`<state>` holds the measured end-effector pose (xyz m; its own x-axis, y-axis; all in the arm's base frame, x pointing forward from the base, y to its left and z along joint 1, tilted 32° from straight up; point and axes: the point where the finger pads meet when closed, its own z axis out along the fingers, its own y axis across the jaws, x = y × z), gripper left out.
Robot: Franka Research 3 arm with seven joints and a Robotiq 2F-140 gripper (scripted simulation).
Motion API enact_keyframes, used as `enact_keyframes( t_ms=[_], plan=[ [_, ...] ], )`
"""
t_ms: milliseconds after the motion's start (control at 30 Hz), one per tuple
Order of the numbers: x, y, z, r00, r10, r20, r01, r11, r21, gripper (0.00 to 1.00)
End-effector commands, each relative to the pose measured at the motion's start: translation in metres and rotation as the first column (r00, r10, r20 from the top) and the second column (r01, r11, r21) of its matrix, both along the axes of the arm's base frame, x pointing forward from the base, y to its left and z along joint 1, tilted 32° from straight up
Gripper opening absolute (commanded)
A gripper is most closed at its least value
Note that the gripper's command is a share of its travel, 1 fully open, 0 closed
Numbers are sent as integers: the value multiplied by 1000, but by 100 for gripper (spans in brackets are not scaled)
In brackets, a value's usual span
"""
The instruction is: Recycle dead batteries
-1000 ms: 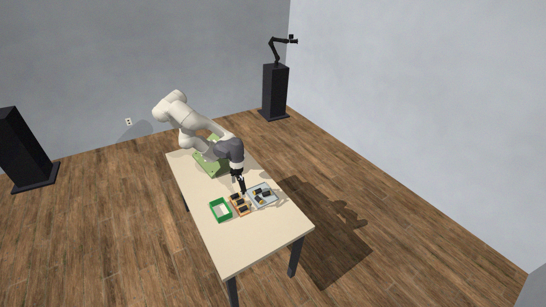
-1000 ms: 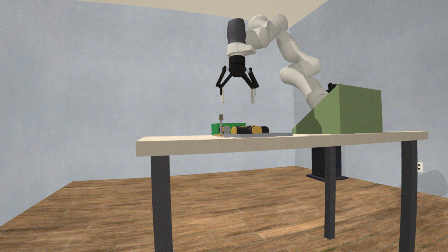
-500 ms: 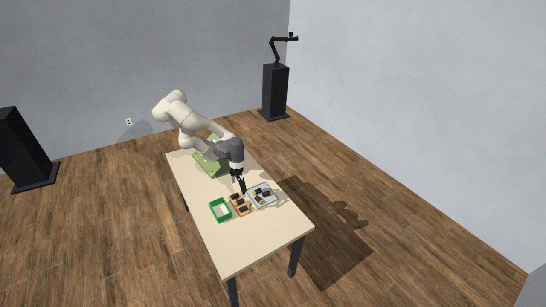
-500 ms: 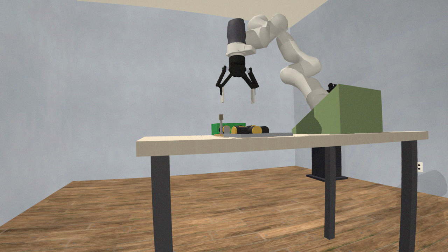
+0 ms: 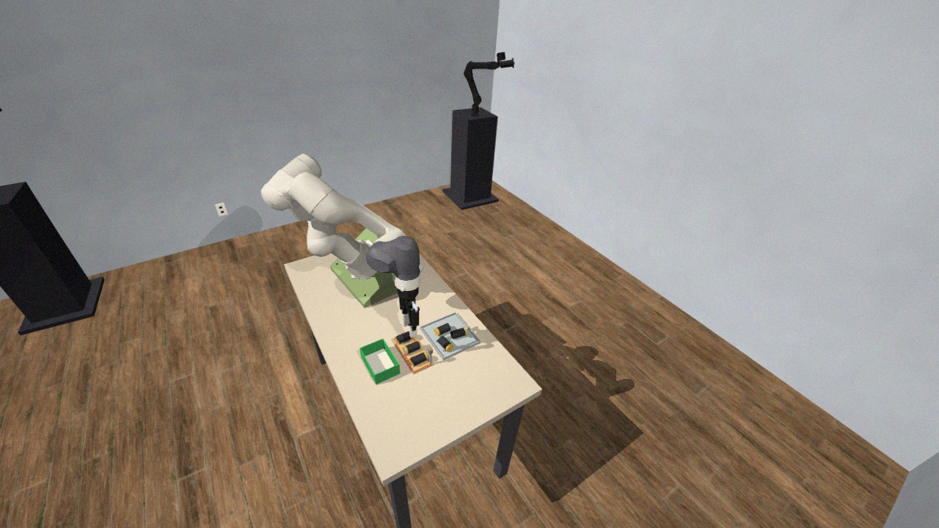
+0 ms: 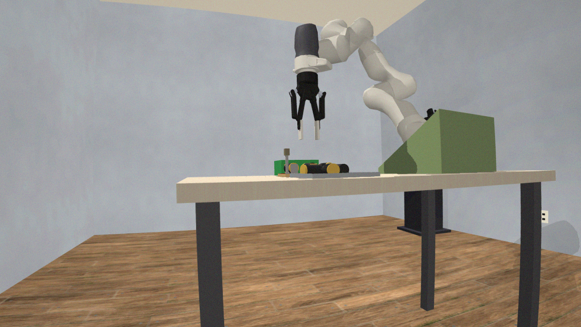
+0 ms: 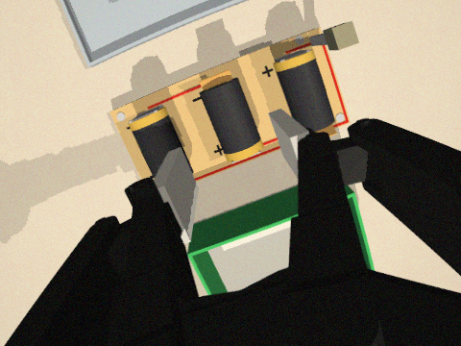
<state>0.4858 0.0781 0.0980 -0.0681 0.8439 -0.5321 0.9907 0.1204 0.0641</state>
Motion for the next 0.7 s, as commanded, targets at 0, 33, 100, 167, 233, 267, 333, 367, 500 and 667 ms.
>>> enact_keyframes(
  t_ms=[0,33,100,167,233,267,333,367,500,667],
  plan=[
    [3,2,1,1000,10,2,-10,1000,2,29],
    [3,2,1,1000,10,2,-10,1000,2,29],
    [3,2,1,1000,10,2,-10,1000,2,29],
    [3,1,1,1000,10,2,-10,1000,2,29],
    [4,-6,-11,1000,10,2,-10,1000,2,29],
    [6,-12,-21,1000,10,2,-10,1000,2,29],
    [9,-25,-42,1000,10,2,-10,1000,2,29],
    [10,-29,-48,1000,10,2,-10,1000,2,29],
    [10,-31,-52,1000,10,2,-10,1000,2,29],
    [10,-31,-52,1000,10,2,-10,1000,2,29]
  ],
)
